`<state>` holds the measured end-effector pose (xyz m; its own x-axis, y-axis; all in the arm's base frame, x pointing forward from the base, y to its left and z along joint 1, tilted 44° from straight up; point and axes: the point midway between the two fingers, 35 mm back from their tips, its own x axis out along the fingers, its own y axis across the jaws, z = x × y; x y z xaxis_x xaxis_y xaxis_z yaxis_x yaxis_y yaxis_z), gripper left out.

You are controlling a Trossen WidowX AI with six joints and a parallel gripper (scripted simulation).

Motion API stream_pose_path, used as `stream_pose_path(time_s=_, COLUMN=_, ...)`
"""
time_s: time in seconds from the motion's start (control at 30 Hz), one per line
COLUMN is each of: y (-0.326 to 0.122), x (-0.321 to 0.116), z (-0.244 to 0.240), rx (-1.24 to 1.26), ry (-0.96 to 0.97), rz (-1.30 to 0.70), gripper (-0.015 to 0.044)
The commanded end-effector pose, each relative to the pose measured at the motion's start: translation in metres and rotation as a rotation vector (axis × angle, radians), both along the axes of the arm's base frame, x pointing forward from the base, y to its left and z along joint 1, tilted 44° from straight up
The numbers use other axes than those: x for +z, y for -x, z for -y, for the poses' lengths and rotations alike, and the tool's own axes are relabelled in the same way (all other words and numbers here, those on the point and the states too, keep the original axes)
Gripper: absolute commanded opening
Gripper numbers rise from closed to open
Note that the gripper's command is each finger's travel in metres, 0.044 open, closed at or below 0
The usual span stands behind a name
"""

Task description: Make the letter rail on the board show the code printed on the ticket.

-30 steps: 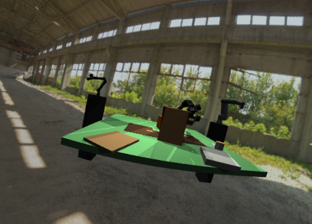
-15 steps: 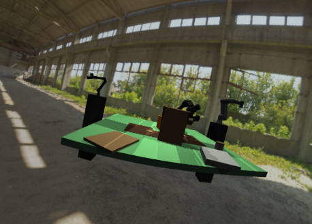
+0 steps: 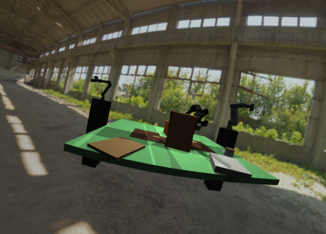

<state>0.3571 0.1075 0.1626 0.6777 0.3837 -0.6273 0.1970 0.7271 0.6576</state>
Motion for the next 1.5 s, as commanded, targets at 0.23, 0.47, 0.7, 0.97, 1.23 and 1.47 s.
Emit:
stream_pose_path(time_s=0.23, y=0.001, x=-0.003, z=0.004, rx=0.005, ry=0.002, rz=0.004, gripper=0.0)
stream_pose_path(time_s=0.47, y=0.002, x=-0.006, z=0.006, rx=0.005, ry=0.002, rz=0.004, gripper=0.0)
stream_pose_path(time_s=0.7, y=0.002, x=-0.008, z=0.009, rx=0.005, ry=0.002, rz=0.004, gripper=0.0)
stream_pose_path(time_s=0.97, y=0.003, x=-0.011, z=0.012, rx=0.005, ry=0.003, rz=0.003, gripper=0.0)
stream_pose_path(time_s=1.23, y=0.004, x=-0.013, z=0.015, rx=0.005, ry=0.003, rz=0.003, gripper=0.0)
stream_pose_path(time_s=1.47, y=0.004, x=-0.016, z=0.017, rx=0.005, ry=0.003, rz=0.003, gripper=0.0)
